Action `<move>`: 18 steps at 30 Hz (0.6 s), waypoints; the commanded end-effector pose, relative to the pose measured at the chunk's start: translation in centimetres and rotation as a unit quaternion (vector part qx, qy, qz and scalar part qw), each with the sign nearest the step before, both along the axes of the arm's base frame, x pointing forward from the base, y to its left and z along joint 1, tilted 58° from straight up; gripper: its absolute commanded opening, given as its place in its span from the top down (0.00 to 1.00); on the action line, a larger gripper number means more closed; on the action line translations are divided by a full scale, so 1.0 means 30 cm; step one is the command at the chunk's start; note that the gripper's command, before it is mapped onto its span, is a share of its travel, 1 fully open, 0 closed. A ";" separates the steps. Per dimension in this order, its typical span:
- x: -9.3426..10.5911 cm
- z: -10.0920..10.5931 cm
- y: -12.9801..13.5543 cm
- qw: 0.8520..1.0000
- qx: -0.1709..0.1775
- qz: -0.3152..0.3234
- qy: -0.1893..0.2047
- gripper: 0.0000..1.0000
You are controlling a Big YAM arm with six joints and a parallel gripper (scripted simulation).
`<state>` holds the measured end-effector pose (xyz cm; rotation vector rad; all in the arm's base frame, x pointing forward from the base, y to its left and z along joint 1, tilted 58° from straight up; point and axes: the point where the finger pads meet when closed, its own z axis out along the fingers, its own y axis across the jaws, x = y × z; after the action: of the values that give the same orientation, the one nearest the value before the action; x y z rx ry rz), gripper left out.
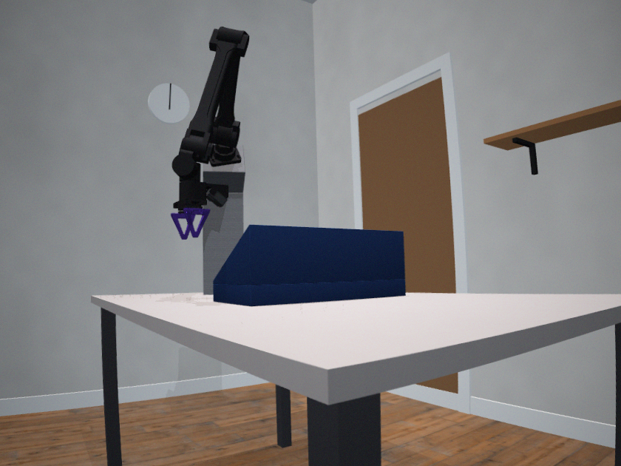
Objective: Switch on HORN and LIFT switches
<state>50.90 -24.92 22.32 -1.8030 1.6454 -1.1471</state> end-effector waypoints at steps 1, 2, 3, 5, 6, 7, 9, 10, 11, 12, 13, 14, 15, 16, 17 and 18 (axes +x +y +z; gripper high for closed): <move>-0.002 0.013 -0.001 1.000 -0.002 -0.001 -0.003 0.00; -0.002 0.013 -0.001 1.000 -0.002 -0.001 -0.003 0.00; -0.002 0.013 -0.001 1.000 -0.002 -0.001 -0.003 0.00; -0.002 0.013 -0.001 1.000 -0.002 -0.001 -0.003 0.00; -0.002 0.013 -0.001 1.000 -0.002 -0.001 -0.003 0.00; -0.002 0.013 -0.001 1.000 -0.002 -0.001 -0.003 0.00; -0.002 0.013 -0.001 1.000 -0.002 -0.001 -0.003 0.00; -0.002 0.013 -0.001 1.000 -0.002 -0.001 -0.003 0.00; -0.002 0.013 -0.001 1.000 -0.002 -0.001 -0.003 0.00; -0.002 0.013 -0.001 1.000 -0.002 -0.001 -0.003 0.00; -0.002 0.013 -0.001 1.000 -0.002 -0.001 -0.003 0.00; -0.002 0.013 -0.001 1.000 -0.002 -0.001 -0.003 0.00; -0.002 0.013 -0.001 1.000 -0.002 -0.001 -0.003 0.00; -0.002 0.013 -0.001 1.000 -0.002 -0.001 -0.003 0.00; -0.002 0.013 -0.001 1.000 -0.002 -0.001 -0.003 0.00; 0.000 0.032 -0.003 1.000 -0.004 0.000 -0.008 0.00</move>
<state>50.90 -24.92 22.32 -1.8030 1.6454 -1.1471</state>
